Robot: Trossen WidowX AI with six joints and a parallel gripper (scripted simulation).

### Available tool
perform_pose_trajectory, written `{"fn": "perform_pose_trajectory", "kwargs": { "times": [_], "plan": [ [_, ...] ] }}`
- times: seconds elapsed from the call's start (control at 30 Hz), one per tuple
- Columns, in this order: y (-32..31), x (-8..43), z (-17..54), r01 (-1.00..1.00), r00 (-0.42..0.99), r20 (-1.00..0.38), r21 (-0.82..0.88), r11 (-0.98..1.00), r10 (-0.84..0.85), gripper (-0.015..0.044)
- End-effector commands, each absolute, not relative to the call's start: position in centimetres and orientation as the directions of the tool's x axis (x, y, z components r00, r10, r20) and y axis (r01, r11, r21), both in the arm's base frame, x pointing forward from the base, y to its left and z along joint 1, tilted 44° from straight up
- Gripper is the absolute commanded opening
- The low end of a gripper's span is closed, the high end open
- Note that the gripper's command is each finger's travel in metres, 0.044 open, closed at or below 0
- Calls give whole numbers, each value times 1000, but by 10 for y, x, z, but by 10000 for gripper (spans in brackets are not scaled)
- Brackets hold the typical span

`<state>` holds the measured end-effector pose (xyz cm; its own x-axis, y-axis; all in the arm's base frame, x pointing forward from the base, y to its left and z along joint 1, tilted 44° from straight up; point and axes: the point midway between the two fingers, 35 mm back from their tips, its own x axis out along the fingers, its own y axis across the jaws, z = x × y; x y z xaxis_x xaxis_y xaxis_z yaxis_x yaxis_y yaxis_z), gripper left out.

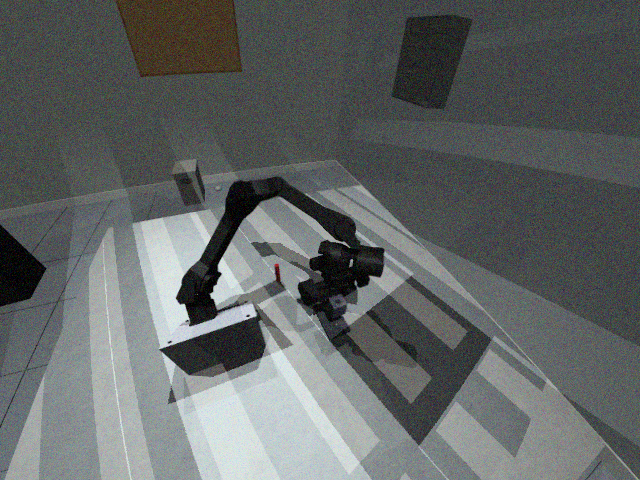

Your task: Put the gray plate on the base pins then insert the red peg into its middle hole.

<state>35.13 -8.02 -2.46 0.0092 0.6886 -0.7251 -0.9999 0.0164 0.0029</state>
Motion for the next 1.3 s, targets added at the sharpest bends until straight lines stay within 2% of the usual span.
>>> {"fn": "perform_pose_trajectory", "kwargs": {
  "times": [0.0,1.27],
  "plan": [
    [-85,348,-37,-1000,9,-726,-11,1,688,0],
    [-78,347,-55,-1000,8,-725,-21,-10,689,0]
  ]
}}
